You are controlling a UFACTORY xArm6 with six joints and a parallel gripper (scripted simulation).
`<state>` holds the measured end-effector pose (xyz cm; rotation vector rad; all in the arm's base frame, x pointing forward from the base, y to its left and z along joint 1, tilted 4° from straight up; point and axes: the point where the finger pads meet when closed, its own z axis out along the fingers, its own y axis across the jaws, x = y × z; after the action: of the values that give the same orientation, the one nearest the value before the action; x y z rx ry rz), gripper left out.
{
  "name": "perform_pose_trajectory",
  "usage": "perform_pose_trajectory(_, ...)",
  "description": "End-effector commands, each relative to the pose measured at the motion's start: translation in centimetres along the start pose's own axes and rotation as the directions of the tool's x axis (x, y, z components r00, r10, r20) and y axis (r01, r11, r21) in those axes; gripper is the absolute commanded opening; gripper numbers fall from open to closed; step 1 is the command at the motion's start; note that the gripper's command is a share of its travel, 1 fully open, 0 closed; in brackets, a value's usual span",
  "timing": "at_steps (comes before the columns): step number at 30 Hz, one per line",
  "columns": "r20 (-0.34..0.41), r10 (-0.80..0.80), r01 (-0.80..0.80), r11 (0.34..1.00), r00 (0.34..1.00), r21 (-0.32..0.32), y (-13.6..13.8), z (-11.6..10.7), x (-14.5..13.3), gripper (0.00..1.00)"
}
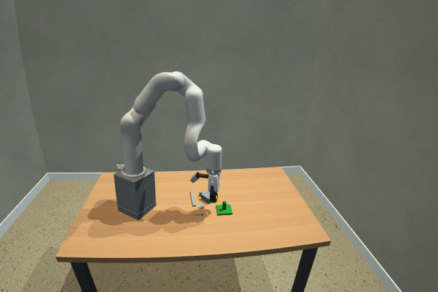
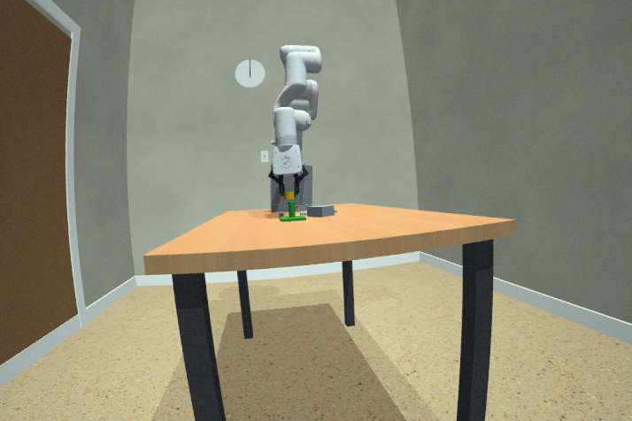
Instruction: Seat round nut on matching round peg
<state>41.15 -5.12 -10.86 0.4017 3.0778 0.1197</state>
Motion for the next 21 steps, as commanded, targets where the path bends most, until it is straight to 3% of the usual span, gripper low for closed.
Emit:
perform_pose_trajectory(1,-0.001,0.0,0.0,1.0,1.0,0.0,0.8,-0.2,-2.5,0.0)
perform_pose_trajectory(6,-0.002,0.001,-0.001,1.0,1.0,0.01,1.4,-0.3,-5.7,0.0)
perform_pose_trajectory(21,-0.002,0.001,-0.001,1.0,1.0,0.011,1.4,-0.3,-5.7,0.0)
